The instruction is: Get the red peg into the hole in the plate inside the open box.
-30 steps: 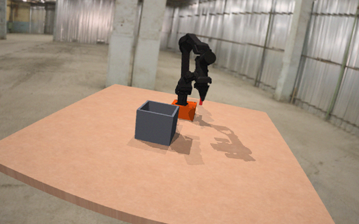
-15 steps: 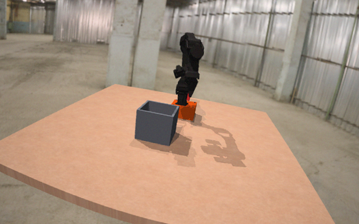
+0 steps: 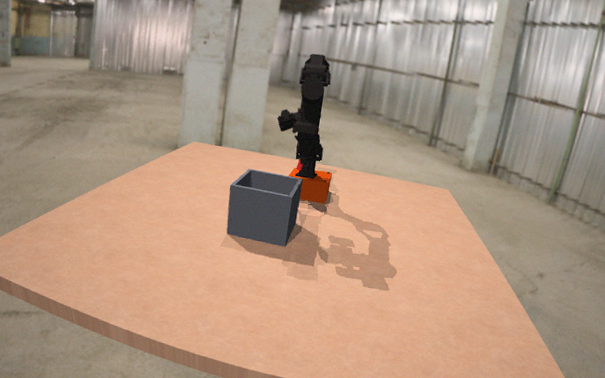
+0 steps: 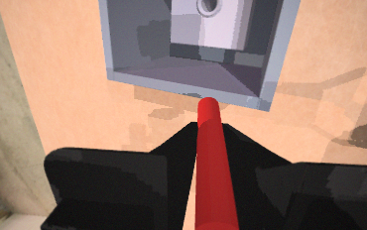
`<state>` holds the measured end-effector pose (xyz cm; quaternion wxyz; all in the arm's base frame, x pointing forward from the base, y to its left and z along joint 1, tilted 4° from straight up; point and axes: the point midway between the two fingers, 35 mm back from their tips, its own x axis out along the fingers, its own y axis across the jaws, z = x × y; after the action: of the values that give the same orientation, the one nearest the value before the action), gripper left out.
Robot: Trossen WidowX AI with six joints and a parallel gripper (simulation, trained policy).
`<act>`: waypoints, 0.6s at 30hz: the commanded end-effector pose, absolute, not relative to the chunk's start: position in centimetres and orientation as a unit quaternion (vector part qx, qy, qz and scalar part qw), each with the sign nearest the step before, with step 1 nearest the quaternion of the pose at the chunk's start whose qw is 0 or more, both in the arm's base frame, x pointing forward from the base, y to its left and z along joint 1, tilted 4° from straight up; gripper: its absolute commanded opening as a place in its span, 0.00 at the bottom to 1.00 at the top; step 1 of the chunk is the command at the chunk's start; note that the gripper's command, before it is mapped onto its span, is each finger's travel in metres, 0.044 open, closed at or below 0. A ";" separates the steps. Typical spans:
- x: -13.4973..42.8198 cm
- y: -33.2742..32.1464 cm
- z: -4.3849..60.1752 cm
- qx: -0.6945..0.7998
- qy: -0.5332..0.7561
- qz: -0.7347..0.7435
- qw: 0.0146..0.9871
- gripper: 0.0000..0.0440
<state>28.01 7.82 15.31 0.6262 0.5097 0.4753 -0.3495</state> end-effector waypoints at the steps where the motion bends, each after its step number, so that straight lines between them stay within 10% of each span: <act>1: 28.6 6.9 15.1 0.504 0.476 -0.359 0.625 0.00; 18: 30.0 4.1 13.6 0.486 0.492 -0.384 0.612 0.00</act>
<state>29.53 4.46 13.84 0.6146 0.4887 0.4872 -0.3821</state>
